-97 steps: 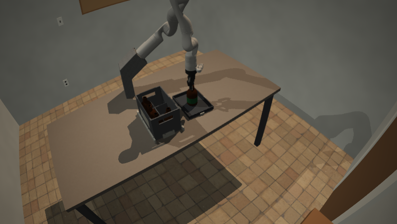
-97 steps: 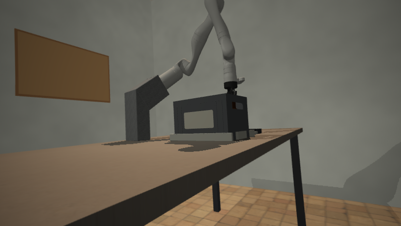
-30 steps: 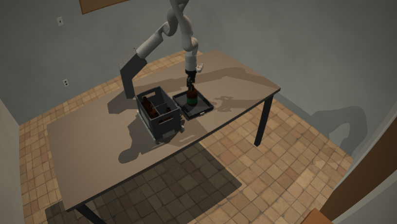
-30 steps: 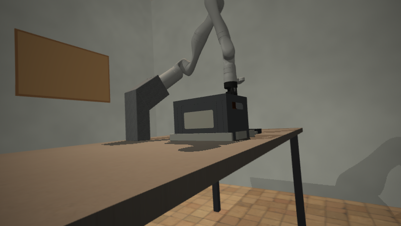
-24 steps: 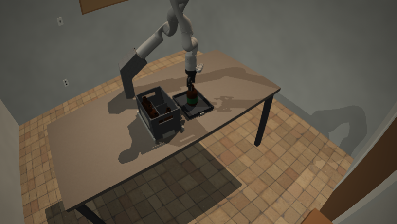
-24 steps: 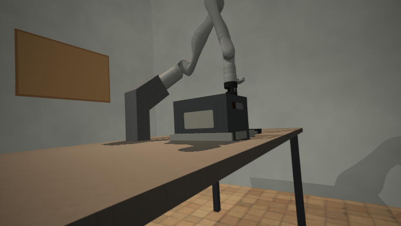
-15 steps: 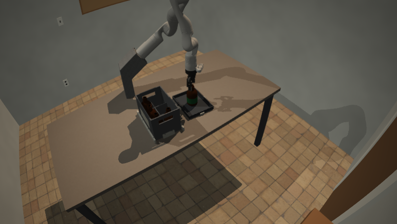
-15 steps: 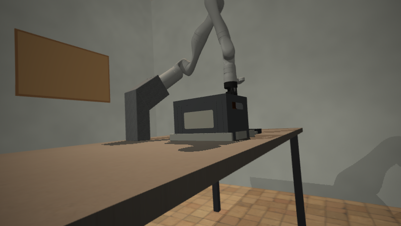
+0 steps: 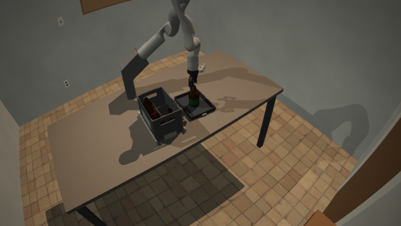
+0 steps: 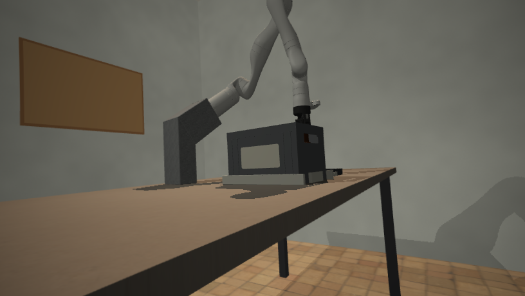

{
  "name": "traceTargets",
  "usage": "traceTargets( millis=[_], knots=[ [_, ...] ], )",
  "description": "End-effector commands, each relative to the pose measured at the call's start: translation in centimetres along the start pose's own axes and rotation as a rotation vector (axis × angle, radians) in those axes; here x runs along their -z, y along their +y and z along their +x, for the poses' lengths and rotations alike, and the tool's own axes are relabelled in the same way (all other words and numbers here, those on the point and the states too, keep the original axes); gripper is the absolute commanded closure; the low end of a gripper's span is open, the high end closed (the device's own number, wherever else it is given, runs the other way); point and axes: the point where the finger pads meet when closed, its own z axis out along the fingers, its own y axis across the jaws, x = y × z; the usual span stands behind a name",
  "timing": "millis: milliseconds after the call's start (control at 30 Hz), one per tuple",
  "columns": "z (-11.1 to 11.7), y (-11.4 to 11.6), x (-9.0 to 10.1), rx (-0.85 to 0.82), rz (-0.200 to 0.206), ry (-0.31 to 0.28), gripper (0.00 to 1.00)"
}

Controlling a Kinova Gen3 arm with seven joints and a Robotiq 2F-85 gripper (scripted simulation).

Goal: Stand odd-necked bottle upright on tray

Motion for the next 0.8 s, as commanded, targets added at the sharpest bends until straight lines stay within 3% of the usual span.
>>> traceTargets(
  millis=[0,767],
  knots=[
    [0.1,0.2,0.5,-0.003,-0.005,0.004,0.00],
    [0.0,0.2,5.1,-0.003,-0.005,0.004,0.00]
  ],
)
